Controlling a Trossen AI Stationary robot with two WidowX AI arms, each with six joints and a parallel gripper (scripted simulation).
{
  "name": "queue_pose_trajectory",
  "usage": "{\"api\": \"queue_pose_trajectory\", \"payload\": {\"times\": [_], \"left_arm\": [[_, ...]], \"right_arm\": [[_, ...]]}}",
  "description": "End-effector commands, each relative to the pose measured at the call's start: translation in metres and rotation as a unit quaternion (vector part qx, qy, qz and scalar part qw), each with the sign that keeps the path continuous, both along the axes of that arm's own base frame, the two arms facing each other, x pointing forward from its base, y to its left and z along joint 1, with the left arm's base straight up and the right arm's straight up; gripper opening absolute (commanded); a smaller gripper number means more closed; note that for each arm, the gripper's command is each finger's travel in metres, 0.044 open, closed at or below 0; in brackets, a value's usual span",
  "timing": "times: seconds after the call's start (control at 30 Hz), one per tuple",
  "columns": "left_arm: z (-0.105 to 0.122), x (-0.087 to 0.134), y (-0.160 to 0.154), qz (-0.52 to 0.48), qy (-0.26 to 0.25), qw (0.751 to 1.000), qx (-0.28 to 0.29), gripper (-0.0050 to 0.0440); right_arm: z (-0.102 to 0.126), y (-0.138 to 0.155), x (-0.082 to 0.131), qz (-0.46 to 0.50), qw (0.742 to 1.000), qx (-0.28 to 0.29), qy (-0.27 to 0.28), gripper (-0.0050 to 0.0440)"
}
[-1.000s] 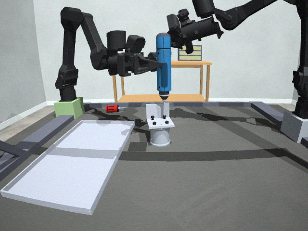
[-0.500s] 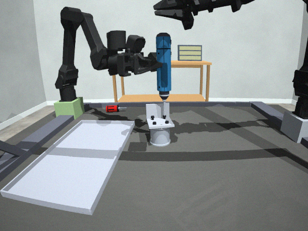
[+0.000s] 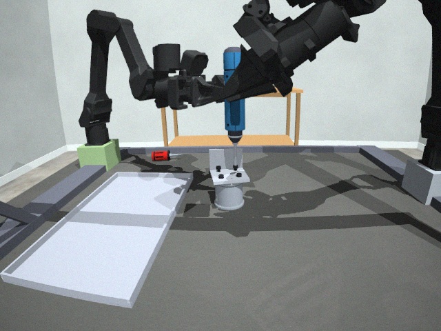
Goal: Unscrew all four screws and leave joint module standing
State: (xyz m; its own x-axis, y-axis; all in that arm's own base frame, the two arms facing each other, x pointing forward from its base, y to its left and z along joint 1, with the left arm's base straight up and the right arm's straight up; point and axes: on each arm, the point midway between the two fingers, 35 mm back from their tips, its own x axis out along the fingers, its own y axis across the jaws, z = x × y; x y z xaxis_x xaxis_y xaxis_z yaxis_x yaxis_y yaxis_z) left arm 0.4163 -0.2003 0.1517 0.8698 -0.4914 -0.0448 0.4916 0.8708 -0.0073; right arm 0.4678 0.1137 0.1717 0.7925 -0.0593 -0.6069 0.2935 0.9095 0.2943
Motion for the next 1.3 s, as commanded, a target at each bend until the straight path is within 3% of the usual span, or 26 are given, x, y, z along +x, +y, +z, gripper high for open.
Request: {"api": "queue_pose_trajectory", "payload": {"times": [0.0, 0.43, 1.0, 1.27], "left_arm": [[0.016, 0.001, -0.002, -0.002, -0.017, 1.0, -0.009, 0.0162], [0.016, 0.001, -0.002, -0.002, -0.017, 1.0, -0.009, 0.0162], [0.016, 0.001, -0.002, -0.002, -0.017, 1.0, -0.009, 0.0162], [0.016, 0.001, -0.002, -0.002, -0.017, 1.0, -0.009, 0.0162]], "right_arm": [[0.002, -0.002, 0.007, -0.055, 0.998, 0.008, 0.011, 0.01], [-0.065, -0.025, -0.003, -0.258, 0.962, -0.054, 0.07, 0.01], [-0.099, -0.034, -0.025, -0.375, 0.913, -0.16, 0.035, 0.01], [-0.107, -0.038, -0.029, -0.388, 0.907, -0.159, 0.027, 0.01]]}}
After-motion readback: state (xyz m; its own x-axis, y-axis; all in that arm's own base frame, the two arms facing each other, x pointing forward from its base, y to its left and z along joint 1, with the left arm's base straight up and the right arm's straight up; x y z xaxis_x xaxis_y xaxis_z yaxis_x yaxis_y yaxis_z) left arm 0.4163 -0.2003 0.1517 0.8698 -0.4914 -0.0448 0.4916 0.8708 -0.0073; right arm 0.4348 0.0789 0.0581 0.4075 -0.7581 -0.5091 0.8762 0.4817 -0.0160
